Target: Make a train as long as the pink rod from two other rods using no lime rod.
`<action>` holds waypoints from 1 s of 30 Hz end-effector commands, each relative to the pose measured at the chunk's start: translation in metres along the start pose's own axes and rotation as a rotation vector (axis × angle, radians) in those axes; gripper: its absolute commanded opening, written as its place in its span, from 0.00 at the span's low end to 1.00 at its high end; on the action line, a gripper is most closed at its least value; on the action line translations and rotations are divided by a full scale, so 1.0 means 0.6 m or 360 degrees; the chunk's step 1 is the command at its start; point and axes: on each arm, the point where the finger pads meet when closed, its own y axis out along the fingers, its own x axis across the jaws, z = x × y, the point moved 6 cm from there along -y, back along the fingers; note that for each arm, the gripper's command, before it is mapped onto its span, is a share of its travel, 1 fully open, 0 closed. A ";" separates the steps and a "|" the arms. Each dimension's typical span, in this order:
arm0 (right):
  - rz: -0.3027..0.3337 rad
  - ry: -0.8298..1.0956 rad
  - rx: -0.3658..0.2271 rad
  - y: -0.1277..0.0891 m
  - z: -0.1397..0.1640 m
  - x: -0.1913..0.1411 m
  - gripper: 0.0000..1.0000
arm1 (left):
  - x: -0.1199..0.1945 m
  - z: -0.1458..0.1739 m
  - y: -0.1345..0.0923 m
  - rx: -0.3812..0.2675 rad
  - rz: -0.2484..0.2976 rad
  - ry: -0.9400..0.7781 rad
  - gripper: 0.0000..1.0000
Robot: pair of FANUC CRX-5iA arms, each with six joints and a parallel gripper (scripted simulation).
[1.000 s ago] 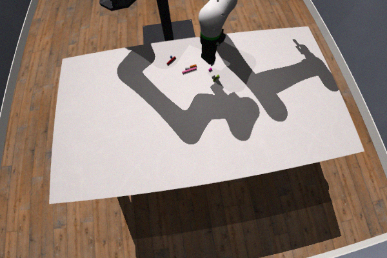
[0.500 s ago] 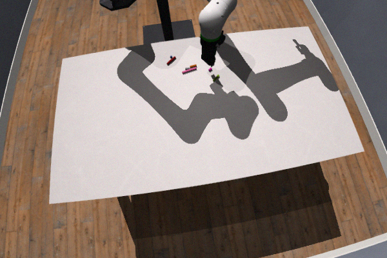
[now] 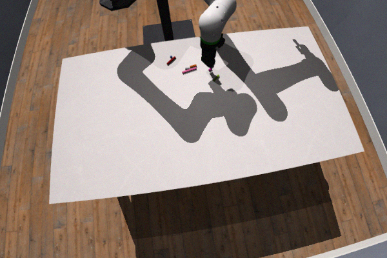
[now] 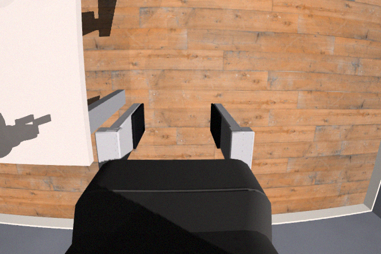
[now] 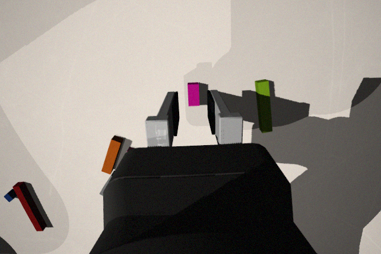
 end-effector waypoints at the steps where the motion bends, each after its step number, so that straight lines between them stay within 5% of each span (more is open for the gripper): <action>1: -0.0004 0.0000 0.0000 0.005 0.000 0.002 0.54 | 0.000 0.000 -0.001 -0.0003 0.0000 0.0000 1.00; 30: -0.0004 0.0000 0.0000 0.034 0.001 0.002 0.54 | 0.000 0.000 -0.001 -0.0003 0.0000 0.0000 1.00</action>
